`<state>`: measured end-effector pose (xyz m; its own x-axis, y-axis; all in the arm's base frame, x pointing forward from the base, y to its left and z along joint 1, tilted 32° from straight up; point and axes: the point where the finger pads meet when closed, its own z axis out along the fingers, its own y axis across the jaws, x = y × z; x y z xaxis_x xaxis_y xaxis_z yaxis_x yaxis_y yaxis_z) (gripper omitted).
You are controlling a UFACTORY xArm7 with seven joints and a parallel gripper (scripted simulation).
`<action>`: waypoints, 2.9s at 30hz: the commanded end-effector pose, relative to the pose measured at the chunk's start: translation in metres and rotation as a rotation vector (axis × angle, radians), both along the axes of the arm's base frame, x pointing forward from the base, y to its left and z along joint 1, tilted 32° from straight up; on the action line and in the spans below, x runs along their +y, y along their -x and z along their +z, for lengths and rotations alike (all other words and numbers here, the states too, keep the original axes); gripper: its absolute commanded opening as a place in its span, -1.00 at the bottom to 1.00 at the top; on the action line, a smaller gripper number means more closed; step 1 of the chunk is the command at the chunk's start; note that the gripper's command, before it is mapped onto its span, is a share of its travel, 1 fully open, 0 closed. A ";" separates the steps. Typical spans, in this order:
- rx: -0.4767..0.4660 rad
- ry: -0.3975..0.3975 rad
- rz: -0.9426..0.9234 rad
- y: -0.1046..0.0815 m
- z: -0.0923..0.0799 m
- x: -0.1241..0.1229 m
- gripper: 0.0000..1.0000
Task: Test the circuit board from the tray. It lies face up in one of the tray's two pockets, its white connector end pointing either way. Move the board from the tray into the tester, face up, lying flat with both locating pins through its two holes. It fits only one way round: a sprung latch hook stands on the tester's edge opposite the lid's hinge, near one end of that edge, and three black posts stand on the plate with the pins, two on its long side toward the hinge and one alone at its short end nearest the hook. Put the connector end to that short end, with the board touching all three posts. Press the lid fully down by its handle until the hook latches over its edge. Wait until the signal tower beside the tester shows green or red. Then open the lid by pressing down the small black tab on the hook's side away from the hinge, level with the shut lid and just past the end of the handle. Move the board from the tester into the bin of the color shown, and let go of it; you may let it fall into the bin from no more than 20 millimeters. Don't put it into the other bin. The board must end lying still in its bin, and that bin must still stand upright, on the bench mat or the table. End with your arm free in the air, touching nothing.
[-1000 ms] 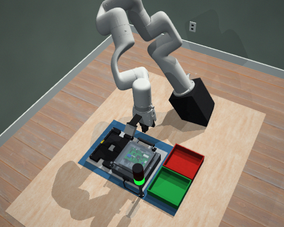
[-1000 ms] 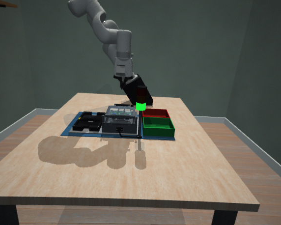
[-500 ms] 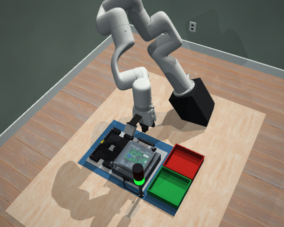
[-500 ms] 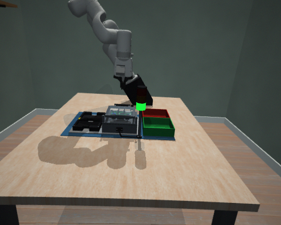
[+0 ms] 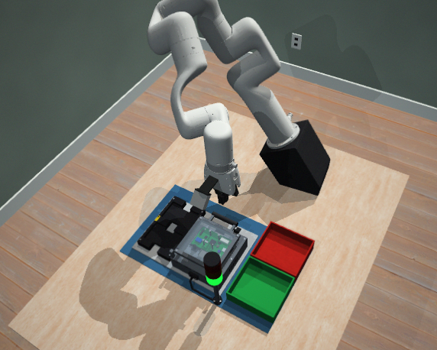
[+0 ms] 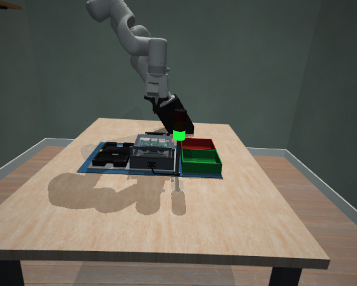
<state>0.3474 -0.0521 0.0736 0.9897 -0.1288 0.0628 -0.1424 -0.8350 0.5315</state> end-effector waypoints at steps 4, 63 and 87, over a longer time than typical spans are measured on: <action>-0.003 -0.001 0.002 -0.001 0.001 0.001 -1.00; -0.003 -0.001 0.002 -0.010 -0.034 0.053 -1.00; -0.003 -0.001 0.002 -0.009 -0.091 0.017 -1.00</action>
<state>0.3538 -0.0336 -0.0123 0.9897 -0.1297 0.0604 -0.1419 -0.8345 0.5324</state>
